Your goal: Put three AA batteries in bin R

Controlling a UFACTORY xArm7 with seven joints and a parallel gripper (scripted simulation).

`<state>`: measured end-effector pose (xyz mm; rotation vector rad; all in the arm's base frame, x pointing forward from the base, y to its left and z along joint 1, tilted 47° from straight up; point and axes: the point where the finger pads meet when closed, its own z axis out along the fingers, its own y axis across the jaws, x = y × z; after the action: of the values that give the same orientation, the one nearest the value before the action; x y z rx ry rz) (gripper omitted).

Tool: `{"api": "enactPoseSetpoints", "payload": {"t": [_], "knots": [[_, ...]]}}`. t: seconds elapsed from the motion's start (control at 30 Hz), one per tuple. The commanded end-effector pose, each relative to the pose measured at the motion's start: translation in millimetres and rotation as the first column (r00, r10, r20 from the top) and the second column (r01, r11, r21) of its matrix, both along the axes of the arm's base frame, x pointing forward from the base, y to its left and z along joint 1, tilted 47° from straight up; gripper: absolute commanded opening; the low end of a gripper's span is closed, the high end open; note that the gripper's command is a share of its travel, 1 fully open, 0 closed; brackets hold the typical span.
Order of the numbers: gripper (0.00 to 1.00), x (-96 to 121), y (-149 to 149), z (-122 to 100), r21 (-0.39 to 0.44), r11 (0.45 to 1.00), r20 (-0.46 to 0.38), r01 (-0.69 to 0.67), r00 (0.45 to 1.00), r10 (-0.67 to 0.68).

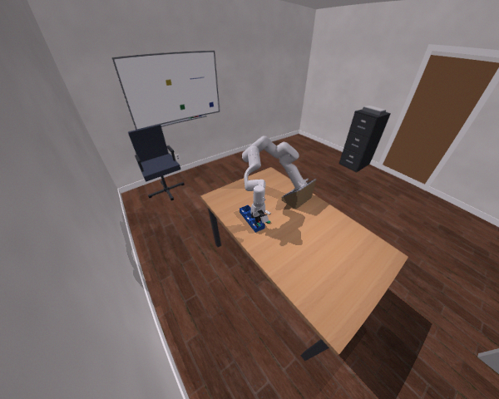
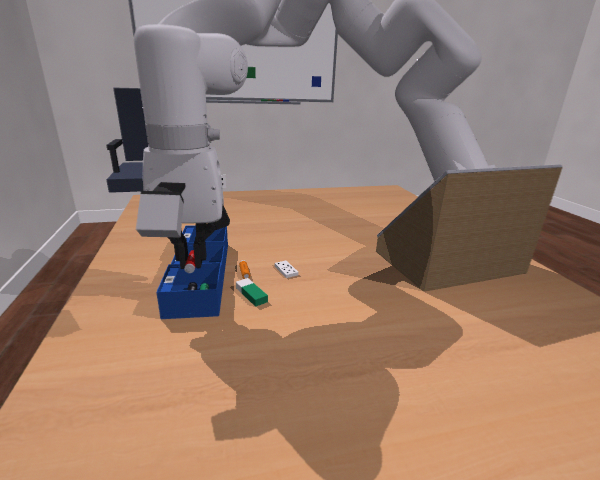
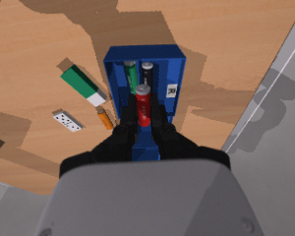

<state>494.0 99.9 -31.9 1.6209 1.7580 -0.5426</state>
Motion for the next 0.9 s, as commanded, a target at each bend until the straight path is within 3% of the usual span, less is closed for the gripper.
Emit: {"api": "enactPoseSetpoints", "payload": {"t": [0.0,0.47,0.87], "knots": [[0.0,0.8,-4.2,-5.1,0.003,1.0,0.002,-0.003,1.0,0.003],[0.0,5.5,-21.0,-21.5,0.003,1.0,0.002,-0.003,1.0,0.003],[0.0,3.3,-22.0,-21.7,0.003,1.0,0.002,-0.003,1.0,0.003]]}}
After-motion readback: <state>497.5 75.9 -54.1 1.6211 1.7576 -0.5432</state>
